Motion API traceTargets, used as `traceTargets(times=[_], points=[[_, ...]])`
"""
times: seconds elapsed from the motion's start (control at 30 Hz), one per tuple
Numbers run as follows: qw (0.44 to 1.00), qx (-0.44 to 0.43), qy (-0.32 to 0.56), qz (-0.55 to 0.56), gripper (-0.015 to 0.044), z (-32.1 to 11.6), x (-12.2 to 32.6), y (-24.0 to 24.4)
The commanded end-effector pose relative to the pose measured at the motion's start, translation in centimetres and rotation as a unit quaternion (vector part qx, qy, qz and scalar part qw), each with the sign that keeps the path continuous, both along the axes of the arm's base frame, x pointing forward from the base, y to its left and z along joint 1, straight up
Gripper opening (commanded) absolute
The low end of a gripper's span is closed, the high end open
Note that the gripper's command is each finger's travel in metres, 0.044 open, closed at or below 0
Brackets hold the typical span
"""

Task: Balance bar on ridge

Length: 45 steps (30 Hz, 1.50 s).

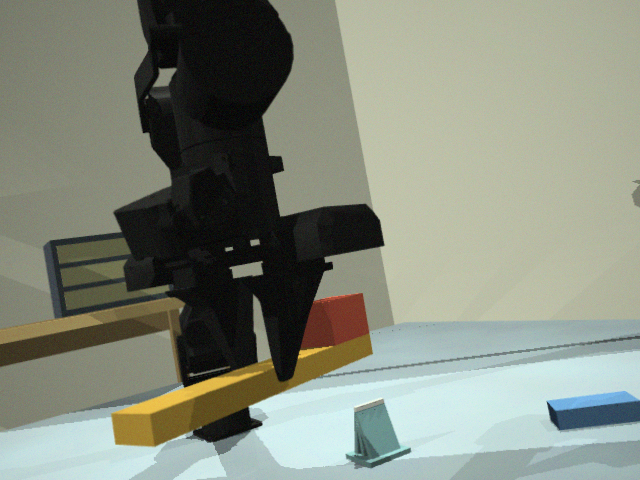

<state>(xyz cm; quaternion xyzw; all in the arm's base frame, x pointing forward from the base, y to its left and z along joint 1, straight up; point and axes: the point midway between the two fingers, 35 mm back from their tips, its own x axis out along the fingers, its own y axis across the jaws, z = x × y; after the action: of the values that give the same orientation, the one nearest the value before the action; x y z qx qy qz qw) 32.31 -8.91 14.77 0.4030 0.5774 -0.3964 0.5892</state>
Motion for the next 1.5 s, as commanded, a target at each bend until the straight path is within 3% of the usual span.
traceTargets(times=[0.0, 0.33, 0.7, 1.07, 1.47], points=[[0.998, -0.005, -0.005, 0.067, 0.0, 0.3, -0.2, 0.4], [0.965, -0.009, -0.004, 0.263, 0.0, 0.3, -0.6, 1.6], [0.884, -0.013, -0.003, 0.467, 0.0, 0.3, -1.0, 2.9], [0.762, -0.017, -0.002, 0.648, 0.0, 0.3, -1.3, 4.3], [0.587, -0.02, -0.001, 0.809, 0.0, 0.2, -1.7, 6.0]])
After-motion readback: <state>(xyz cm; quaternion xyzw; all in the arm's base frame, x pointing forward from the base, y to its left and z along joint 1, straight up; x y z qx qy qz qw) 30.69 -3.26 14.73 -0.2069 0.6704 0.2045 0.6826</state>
